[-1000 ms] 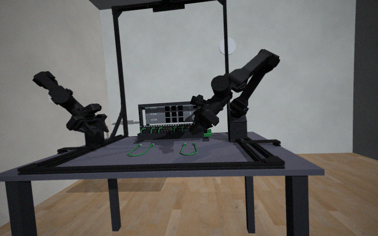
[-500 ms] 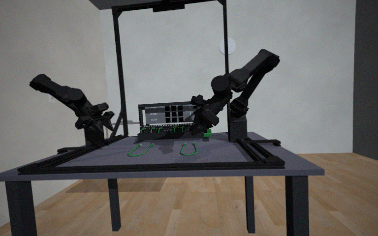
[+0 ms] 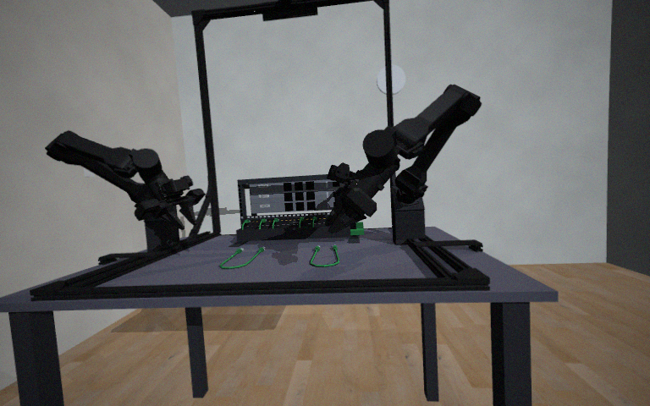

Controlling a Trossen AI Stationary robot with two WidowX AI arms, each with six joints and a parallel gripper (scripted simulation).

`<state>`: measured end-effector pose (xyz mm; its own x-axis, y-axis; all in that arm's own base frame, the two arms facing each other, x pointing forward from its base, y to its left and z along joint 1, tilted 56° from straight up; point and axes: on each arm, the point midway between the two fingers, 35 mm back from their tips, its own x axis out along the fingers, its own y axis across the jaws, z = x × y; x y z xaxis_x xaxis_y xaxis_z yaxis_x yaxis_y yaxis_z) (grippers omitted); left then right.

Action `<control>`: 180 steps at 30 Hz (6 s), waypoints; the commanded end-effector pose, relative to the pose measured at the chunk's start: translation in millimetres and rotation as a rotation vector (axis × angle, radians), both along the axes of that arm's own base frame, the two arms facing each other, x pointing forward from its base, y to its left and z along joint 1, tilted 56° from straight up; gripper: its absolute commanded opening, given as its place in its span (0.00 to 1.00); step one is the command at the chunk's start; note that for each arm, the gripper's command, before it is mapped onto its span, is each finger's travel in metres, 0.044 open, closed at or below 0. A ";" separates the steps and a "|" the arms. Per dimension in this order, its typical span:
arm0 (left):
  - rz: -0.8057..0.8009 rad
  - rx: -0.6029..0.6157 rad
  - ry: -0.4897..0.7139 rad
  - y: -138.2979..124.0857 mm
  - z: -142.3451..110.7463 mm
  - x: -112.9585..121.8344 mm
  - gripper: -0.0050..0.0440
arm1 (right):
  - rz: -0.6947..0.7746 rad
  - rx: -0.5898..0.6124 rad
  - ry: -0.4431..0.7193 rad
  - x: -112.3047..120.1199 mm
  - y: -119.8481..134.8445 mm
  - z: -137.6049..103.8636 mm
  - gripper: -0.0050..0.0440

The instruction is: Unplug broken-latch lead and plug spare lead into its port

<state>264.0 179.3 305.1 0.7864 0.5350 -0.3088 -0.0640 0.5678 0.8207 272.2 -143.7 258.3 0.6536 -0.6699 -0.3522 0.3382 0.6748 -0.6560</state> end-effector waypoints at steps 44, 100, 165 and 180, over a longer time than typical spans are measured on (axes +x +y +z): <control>0.000 0.000 0.000 0.0 0.0 0.0 1.00 | -0.422 0.378 -0.130 21.0 80.1 -110.9 0.46; 0.000 0.000 0.000 0.0 0.0 0.0 1.00 | -0.956 0.813 -0.329 41.5 164.3 -226.7 0.46; 0.000 0.000 0.000 0.0 -0.1 0.0 1.00 | -1.119 0.945 -0.394 55.6 159.1 -310.9 0.10; 0.000 0.000 0.000 0.0 -0.1 0.0 1.00 | -1.119 0.945 -0.394 55.6 159.1 -310.9 0.21</control>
